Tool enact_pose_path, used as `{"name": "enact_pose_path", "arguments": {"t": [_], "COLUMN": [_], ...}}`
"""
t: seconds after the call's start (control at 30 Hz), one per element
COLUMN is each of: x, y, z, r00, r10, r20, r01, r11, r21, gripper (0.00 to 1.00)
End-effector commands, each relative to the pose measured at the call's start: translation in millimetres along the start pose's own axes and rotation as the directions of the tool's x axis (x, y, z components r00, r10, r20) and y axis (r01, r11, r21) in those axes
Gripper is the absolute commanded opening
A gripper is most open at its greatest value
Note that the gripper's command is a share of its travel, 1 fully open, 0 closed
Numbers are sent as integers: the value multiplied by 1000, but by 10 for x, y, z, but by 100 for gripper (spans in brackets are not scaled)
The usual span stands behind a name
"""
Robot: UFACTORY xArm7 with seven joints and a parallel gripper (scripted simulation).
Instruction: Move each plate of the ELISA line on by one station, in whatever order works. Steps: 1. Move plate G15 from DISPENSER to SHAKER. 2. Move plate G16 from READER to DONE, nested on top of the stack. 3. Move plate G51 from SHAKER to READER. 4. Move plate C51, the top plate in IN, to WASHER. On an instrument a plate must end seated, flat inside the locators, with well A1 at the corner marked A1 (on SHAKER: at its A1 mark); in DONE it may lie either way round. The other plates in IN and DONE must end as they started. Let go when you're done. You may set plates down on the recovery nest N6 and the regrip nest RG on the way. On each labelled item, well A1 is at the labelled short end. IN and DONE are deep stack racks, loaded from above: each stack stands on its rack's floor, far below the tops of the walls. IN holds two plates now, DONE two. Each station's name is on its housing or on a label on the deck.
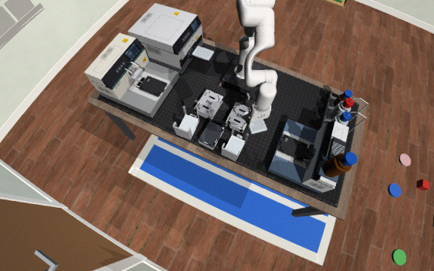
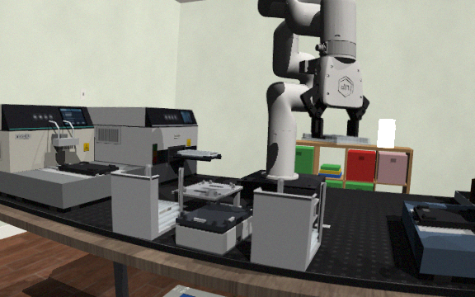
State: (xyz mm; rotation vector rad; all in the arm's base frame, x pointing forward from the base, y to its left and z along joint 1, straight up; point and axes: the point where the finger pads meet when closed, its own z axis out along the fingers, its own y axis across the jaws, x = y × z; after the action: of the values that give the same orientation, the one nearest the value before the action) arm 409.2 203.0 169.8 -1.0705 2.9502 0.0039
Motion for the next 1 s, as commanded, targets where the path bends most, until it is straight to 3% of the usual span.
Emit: {"name": "enact_pose_path", "arguments": {"t": [0.0, 0.7, 0.97], "x": [81, 432, 445], "y": [-129, -600, -766], "z": [-22, -21, -21], "r00": [999, 974, 960], "r10": [47, 225, 281], "r20": [6, 6, 6], "r01": [-47, -225, -281], "r11": [999, 974, 960], "r21": [1, 1, 1], "gripper": [0, 0, 0]}}
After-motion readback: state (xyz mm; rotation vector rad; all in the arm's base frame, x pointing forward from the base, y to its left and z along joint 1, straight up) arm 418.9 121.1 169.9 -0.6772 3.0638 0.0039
